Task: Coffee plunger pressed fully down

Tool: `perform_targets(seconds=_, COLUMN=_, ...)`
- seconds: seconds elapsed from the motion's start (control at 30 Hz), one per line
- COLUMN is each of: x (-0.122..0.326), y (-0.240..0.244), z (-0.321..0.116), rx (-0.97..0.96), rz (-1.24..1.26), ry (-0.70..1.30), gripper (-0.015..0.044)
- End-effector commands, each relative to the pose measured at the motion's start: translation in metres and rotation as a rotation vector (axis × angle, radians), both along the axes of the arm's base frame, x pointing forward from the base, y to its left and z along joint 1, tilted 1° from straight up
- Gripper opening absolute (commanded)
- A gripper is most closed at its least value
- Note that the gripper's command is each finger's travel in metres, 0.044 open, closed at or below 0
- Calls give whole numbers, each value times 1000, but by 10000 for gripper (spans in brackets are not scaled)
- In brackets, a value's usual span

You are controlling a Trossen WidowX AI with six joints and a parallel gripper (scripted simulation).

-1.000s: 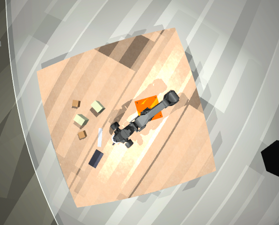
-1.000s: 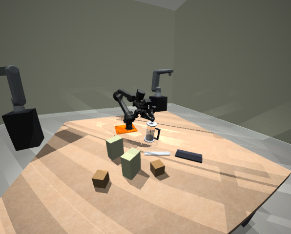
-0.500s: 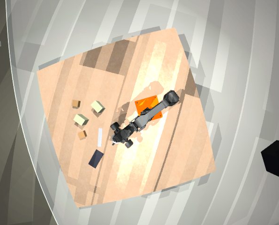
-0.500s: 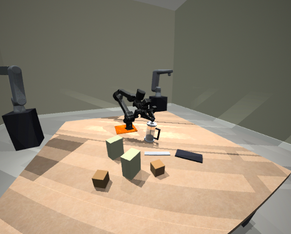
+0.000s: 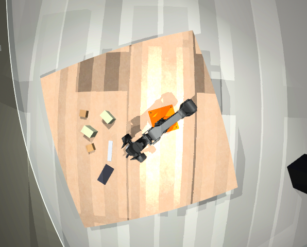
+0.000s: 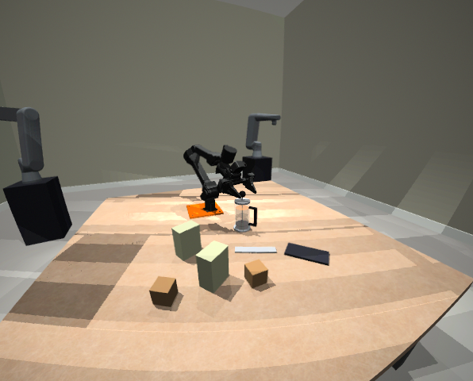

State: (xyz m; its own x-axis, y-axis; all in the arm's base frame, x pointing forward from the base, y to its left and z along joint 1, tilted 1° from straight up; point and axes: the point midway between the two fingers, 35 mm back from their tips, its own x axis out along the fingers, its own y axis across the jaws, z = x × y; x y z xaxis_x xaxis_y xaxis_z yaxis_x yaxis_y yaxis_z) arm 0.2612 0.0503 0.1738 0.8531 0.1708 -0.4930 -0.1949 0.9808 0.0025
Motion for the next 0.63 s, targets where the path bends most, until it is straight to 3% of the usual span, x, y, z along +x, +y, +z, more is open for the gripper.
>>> perform_targets(seconds=0.0, x=-1, y=-1, z=11, rx=1, rz=-1, ry=-2, gripper=440)
perform_targets(seconds=0.27, x=-27, y=-8, z=77, rx=3, rz=-6, ry=17, gripper=440)
perform_targets(seconds=0.6, x=-28, y=-8, z=77, rx=3, rz=-6, ry=17, gripper=440)
